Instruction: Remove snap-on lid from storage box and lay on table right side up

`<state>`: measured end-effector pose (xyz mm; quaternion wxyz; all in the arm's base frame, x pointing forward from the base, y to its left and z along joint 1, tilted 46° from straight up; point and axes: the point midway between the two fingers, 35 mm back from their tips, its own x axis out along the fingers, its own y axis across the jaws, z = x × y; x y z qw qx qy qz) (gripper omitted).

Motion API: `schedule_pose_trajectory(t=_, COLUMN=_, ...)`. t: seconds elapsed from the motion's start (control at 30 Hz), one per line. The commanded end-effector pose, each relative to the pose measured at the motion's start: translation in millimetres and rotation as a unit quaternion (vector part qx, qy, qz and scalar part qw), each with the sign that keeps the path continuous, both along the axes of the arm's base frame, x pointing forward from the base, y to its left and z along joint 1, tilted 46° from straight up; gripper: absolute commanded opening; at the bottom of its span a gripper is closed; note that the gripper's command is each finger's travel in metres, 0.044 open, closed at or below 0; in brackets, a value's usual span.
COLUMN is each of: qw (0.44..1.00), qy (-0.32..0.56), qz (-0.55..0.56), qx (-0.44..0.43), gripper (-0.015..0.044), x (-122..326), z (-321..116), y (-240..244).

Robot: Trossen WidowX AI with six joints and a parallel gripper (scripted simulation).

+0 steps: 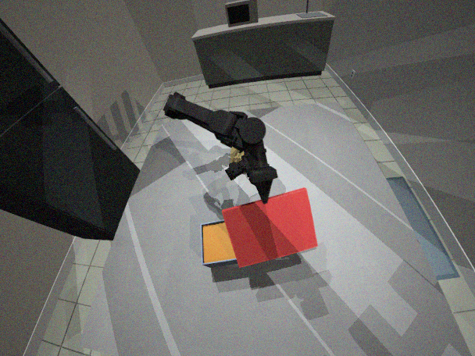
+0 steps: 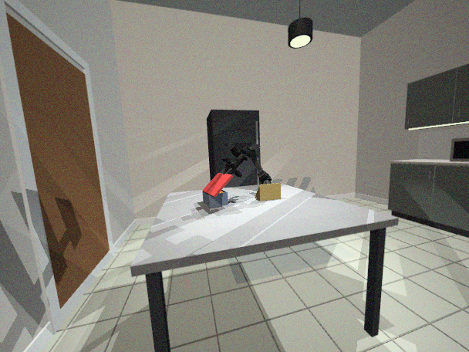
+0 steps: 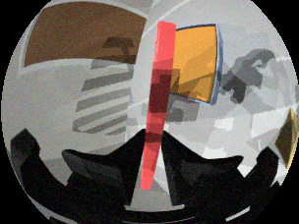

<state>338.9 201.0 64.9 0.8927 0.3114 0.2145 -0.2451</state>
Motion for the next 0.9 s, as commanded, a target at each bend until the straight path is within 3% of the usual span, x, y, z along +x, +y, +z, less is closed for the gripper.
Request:
schedule_pose_trajectory(t=0.0, qw=1.000, qy=-0.006, qz=0.001, qx=0.006, gripper=0.0000, x=-2, z=-2, y=10)
schedule_pose_trajectory(t=0.87, qw=1.000, qy=-0.006, qz=0.001, qx=0.008, gripper=0.0000, x=-20, z=-38, y=43)
